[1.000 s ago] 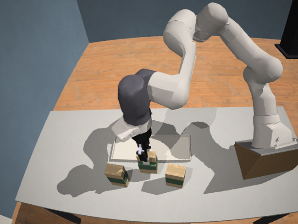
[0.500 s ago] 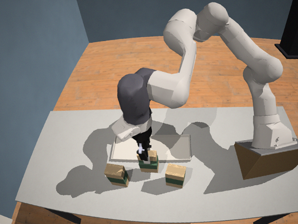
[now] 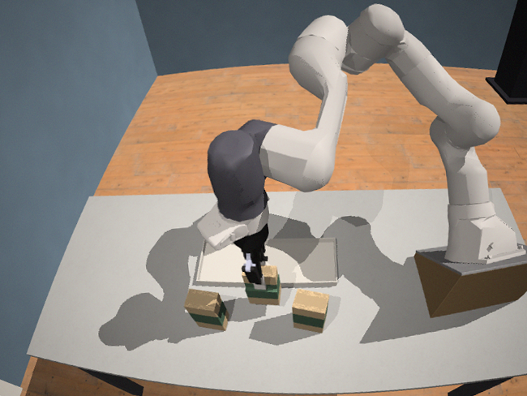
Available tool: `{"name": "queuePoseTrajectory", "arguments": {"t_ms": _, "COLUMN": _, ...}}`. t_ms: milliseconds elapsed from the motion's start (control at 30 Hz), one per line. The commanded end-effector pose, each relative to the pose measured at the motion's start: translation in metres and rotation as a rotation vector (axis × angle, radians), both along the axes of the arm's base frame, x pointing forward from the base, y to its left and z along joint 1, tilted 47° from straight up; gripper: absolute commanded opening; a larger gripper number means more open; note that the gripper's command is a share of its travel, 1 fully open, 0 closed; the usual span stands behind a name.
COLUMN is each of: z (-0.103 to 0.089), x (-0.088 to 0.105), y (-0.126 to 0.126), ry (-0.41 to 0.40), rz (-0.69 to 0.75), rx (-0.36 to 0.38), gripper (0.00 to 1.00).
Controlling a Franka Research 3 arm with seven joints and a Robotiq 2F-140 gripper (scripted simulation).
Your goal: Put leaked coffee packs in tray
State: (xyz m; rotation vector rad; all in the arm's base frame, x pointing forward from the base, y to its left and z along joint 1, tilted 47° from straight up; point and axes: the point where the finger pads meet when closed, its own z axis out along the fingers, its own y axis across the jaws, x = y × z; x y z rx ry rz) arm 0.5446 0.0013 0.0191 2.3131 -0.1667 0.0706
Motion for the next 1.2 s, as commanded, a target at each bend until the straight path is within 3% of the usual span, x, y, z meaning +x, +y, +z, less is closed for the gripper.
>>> {"name": "queuePoseTrajectory", "arguments": {"t_ms": 0, "z": 0.002, "x": 0.002, "y": 0.004, "ry": 0.000, "rz": 0.007, "rx": 0.004, "gripper": 0.25}}
{"name": "queuePoseTrajectory", "arguments": {"t_ms": 800, "z": 0.004, "x": 0.002, "y": 0.003, "ry": 0.000, "rz": 0.007, "rx": 0.004, "gripper": 0.25}}
{"name": "queuePoseTrajectory", "arguments": {"t_ms": 967, "z": 0.014, "x": 0.001, "y": -0.006, "ry": 0.000, "rz": 0.007, "rx": 0.004, "gripper": 0.25}}
{"name": "queuePoseTrajectory", "arguments": {"t_ms": 1167, "z": 0.040, "x": -0.001, "y": -0.031, "ry": 0.000, "rz": 0.007, "rx": 0.004, "gripper": 0.25}}
